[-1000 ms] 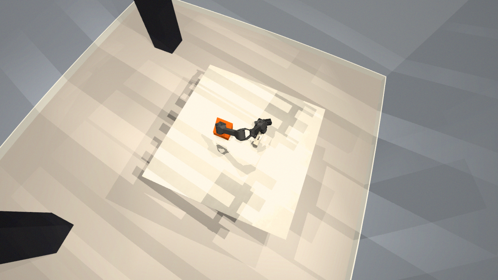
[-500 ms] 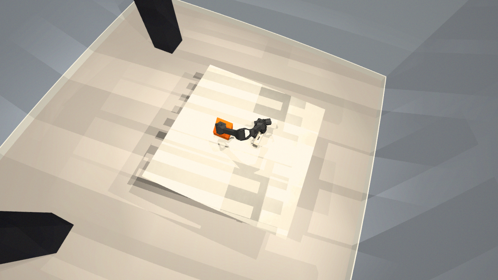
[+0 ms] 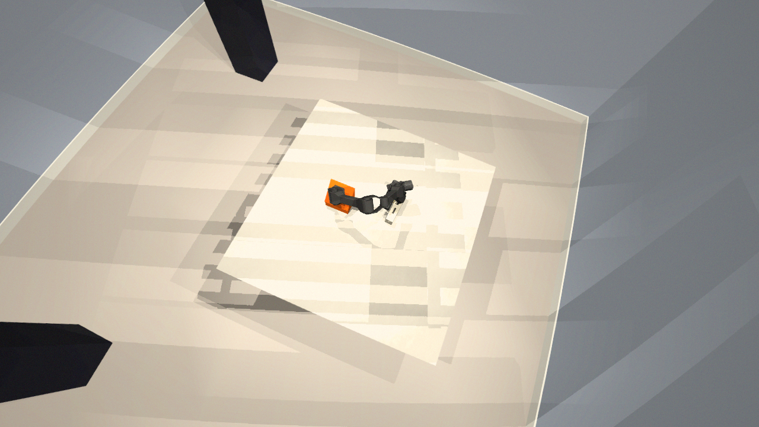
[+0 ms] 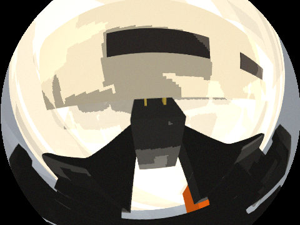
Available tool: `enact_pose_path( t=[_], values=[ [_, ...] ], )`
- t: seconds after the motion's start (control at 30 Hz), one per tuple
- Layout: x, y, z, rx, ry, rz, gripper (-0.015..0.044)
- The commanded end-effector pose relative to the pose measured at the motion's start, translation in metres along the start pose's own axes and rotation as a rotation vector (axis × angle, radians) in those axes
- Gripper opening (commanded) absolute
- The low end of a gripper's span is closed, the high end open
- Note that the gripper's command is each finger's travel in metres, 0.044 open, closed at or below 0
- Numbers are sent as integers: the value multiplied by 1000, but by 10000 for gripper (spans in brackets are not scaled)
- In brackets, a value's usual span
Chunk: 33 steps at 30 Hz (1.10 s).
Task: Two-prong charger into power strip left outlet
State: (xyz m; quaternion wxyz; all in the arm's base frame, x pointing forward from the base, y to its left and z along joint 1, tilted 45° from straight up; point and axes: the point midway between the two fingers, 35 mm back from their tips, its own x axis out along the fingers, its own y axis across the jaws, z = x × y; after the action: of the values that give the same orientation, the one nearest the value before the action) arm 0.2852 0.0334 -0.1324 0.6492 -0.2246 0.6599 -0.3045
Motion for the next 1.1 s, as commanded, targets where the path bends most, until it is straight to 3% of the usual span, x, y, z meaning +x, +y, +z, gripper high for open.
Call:
enact_pose_path(
  t=[0.0,1.07],
  values=[
    [0,0,-2,4,0,0,0],
    [0,0,-5,4,0,0,0]
  ],
)
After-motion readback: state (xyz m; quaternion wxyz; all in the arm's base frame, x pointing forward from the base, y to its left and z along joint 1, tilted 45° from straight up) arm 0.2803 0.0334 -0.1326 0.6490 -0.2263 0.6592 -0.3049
